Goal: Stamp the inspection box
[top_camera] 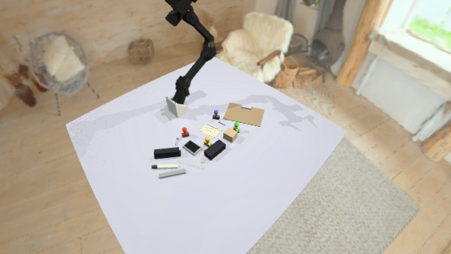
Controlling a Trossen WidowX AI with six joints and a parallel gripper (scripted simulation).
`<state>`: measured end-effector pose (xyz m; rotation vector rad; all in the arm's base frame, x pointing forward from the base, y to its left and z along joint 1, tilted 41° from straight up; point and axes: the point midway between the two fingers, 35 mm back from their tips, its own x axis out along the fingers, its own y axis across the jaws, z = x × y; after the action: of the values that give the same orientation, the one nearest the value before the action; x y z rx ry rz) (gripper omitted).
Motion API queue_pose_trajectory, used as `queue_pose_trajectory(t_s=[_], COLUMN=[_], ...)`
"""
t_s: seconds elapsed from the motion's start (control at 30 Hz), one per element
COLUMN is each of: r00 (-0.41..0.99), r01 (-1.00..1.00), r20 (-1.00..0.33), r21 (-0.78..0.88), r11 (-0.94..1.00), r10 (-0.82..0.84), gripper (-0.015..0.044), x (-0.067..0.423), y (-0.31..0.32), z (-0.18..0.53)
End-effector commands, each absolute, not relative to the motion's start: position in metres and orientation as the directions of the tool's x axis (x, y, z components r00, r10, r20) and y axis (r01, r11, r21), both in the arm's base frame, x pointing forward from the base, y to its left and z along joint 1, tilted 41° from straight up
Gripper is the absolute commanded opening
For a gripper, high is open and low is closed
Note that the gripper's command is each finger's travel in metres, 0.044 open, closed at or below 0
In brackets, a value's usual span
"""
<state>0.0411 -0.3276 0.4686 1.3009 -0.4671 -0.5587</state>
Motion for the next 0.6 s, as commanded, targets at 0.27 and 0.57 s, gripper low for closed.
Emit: queue_pose_trajectory(t_s=[0.27,0.57], r00=[0.865,0.934], r01=[0.214,0.339], r20=[-0.099,-0.301], r21=[0.959,0.916], r11=[0.184,0.214], r10=[-0.491,-0.191], gripper=[0.0217,0.0217], x=[0.121,0.242], y=[-0.355,-0.328], z=[0.421,0.342])
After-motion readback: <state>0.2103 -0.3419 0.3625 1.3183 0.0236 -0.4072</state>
